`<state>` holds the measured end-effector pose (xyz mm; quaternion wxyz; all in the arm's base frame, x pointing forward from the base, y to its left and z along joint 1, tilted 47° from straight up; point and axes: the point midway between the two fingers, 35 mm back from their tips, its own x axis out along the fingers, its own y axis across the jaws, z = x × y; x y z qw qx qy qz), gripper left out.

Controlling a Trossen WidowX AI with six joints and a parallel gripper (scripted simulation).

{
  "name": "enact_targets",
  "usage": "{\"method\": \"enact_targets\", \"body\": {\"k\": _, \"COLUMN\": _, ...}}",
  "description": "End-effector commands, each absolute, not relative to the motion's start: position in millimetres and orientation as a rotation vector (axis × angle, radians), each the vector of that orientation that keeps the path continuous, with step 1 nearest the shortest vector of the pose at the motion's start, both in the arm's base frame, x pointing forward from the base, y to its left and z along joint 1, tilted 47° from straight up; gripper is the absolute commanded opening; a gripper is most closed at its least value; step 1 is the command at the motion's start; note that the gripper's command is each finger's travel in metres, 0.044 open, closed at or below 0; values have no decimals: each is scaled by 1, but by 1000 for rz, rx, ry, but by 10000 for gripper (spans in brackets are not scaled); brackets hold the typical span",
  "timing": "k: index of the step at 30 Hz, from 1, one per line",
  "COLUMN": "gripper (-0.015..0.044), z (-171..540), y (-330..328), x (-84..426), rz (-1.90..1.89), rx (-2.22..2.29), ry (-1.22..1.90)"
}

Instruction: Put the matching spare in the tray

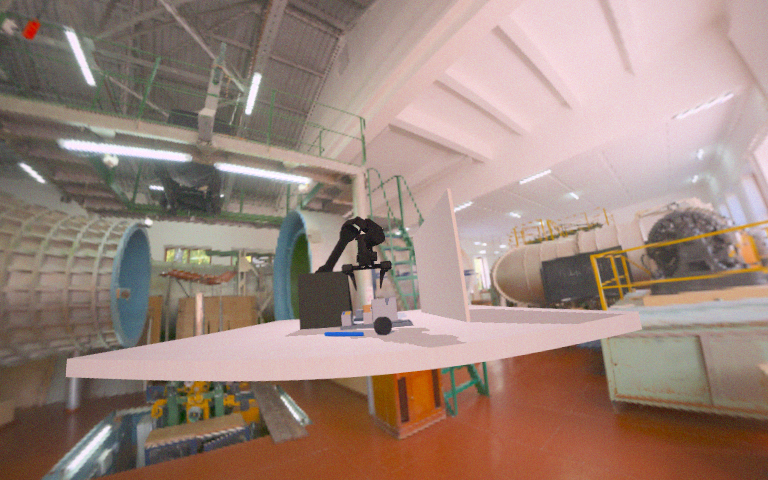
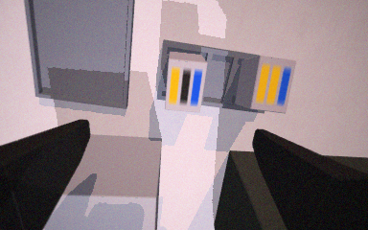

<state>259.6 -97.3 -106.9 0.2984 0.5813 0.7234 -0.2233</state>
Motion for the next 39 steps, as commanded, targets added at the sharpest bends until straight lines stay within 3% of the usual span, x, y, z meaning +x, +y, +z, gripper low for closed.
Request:
{"method": "enact_targets", "body": {"k": 1, "gripper": 440, "z": -109, "y": -98, "x": 257, "rz": -626, "rx": 1552, "ry": 1921}}
{"method": "enact_targets", "body": {"k": 7, "gripper": 300, "z": -134, "y": -72, "x": 246, "rz": -625, "rx": 1553, "ry": 1921}}
{"method": "enact_targets", "body": {"k": 39, "gripper": 300, "z": -162, "y": -45, "x": 242, "rz": -625, "rx": 1554, "ry": 1920}}
